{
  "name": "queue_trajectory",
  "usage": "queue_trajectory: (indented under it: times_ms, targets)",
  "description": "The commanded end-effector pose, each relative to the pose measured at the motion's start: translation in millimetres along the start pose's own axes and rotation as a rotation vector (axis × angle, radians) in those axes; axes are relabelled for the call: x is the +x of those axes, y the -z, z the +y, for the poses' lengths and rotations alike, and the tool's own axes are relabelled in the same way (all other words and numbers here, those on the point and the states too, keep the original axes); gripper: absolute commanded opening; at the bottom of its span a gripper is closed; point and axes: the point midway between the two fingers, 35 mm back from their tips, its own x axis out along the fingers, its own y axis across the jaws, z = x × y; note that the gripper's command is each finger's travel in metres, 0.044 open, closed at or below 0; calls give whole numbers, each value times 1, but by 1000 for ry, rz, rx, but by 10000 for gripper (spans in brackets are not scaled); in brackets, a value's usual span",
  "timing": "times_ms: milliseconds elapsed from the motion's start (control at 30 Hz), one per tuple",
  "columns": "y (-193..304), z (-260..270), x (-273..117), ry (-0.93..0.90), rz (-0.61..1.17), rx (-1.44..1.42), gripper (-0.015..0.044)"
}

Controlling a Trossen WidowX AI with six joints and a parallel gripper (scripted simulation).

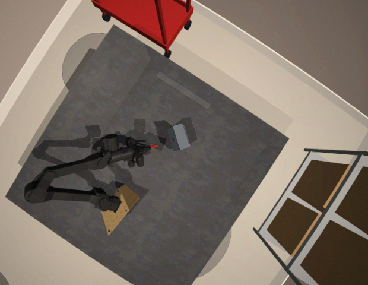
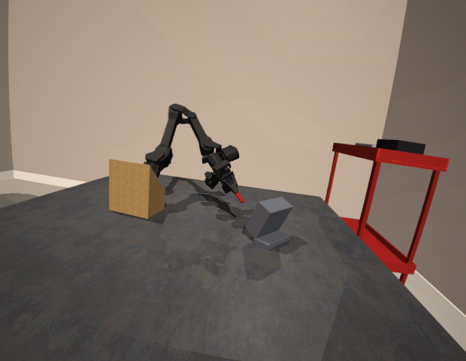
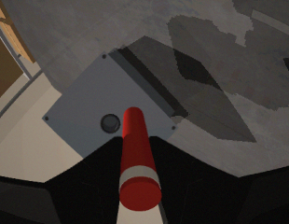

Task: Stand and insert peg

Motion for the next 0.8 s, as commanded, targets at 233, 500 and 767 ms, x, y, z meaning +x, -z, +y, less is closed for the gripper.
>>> queue_trajectory:
  times_ms: [233,500,767]
  targets:
    - [4,3,8,-19,27,4,0]
    - [9,5,16,-31,49,4,0]
    - [13,7,23,-42,70,5,0]
